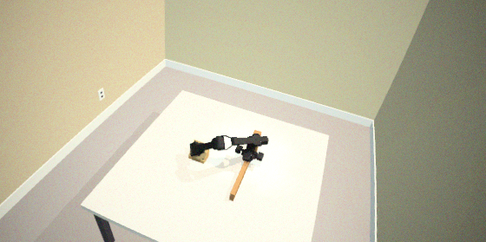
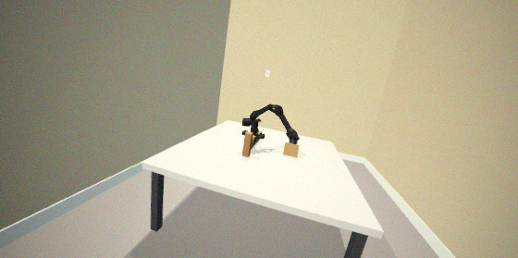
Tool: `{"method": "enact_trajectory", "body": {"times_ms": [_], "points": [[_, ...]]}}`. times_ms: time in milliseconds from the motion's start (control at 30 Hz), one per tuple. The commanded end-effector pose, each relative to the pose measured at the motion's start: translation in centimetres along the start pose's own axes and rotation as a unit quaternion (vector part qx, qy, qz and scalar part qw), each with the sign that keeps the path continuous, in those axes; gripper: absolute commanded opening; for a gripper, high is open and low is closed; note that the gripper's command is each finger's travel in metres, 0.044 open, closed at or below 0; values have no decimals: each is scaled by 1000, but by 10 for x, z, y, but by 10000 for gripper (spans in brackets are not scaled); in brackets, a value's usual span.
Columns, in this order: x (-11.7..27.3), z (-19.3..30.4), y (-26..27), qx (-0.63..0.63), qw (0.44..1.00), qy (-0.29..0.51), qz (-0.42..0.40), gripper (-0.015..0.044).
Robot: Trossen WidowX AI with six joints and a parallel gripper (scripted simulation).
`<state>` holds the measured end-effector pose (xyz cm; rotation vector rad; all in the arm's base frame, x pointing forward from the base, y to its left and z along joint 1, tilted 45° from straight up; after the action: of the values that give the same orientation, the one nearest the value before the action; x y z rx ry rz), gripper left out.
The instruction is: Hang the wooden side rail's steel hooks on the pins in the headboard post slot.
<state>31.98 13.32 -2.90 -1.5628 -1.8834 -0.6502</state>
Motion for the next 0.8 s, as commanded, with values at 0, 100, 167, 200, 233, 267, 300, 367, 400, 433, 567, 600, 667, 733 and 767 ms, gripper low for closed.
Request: {"method": "enact_trajectory", "body": {"times_ms": [0,100,167,200,233,267,300,367,400,433,567,600,667,733,767], "points": [[5,2,1,-1,1000,2,-5,0],[5,2,1,-1,1000,2,-5,0],[4,2,2,-1,1000,2,-5,0],[4,2,2,-1,1000,2,-5,0],[4,3,2,-1,1000,2,-5,0],[4,3,2,-1,1000,2,-5,0],[4,3,2,-1,1000,2,-5,0],[4,3,2,-1,1000,2,-5,0],[4,3,2,-1,1000,2,-5,0],[3,3,2,-1,1000,2,-5,0],[3,4,3,-1,1000,2,-5,0],[3,4,3,-1,1000,2,-5,0],[3,4,3,-1,1000,2,-5,0],[3,4,3,-1,1000,2,-5,0],[3,4,3,-1,1000,2,-5,0]]}}
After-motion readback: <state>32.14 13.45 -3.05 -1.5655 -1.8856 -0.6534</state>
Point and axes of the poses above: the point midway between the two fingers, 35 mm back from their tips, its own x axis back along the fingers, its own y axis across the jaws, z = x × y, the point moved 2 cm from there along x, back along the fingers, and after that the axes turned 1 degree about x, right-handed, at the moved point
